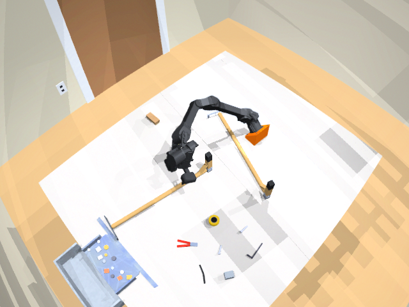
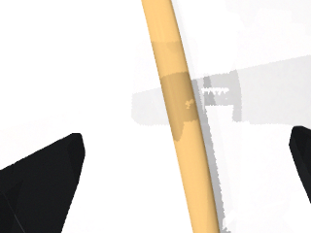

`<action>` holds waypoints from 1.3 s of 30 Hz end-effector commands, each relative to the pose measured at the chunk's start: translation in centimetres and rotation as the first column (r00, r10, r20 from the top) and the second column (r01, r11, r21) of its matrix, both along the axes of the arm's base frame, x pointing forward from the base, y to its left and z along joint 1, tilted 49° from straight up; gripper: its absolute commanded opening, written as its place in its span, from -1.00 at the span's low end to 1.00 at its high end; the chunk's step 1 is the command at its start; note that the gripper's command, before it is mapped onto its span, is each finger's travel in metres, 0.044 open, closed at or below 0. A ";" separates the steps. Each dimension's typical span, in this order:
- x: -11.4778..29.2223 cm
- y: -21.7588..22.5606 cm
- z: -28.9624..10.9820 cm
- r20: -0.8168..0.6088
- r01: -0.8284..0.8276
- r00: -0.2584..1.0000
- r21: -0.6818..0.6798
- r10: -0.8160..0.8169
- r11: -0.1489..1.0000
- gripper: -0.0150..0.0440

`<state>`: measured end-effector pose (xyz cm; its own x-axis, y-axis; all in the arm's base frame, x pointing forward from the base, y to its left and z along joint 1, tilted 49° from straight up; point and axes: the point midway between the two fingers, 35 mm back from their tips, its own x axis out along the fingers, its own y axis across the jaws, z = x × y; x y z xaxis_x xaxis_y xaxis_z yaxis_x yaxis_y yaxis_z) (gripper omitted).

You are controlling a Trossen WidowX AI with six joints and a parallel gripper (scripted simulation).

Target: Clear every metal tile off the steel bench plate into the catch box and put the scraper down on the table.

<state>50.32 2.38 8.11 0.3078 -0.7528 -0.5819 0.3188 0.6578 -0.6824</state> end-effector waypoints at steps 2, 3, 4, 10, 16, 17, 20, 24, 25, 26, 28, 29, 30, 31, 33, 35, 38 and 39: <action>-1.1 1.0 0.6 0.014 -0.013 1.000 0.000 0.013 1.000 1.00; -1.3 1.2 0.6 0.016 -0.016 1.000 0.001 0.016 1.000 1.00; -1.6 1.4 0.7 0.018 -0.018 1.000 0.002 0.018 1.000 1.00; -3.0 2.7 1.2 0.019 -0.046 0.999 -0.008 0.046 0.999 1.00; -4.5 4.0 1.7 0.020 -0.074 0.997 -0.017 0.074 0.997 1.00; -4.8 4.1 1.7 0.020 -0.078 0.997 -0.019 0.078 0.997 1.00; -5.6 4.7 1.9 0.020 -0.092 0.996 -0.023 0.092 0.995 1.00; -6.7 5.4 2.1 0.021 -0.111 0.994 -0.030 0.111 0.993 1.00; -7.0 5.5 2.2 0.021 -0.115 0.993 -0.031 0.116 0.993 1.00; -7.3 5.7 2.3 0.022 -0.120 0.992 -0.033 0.121 0.992 1.00; -7.8 6.0 2.4 0.022 -0.129 0.991 -0.036 0.130 0.991 1.00; -8.1 6.2 2.4 0.022 -0.134 0.991 -0.038 0.135 0.990 1.00; -8.4 6.3 2.5 0.023 -0.139 0.990 -0.040 0.140 0.990 1.00; -8.7 6.4 2.5 0.023 -0.143 0.989 -0.041 0.144 0.989 1.00; -9.3 6.7 2.6 0.023 -0.153 0.988 -0.045 0.154 0.987 1.00; -9.8 6.9 2.7 0.024 -0.162 0.986 -0.048 0.164 0.986 1.00; -10.7 7.3 2.8 0.025 -0.177 0.984 -0.053 0.178 0.983 1.00; -11.0 7.4 2.8 0.026 -0.181 0.983 -0.055 0.183 0.982 1.00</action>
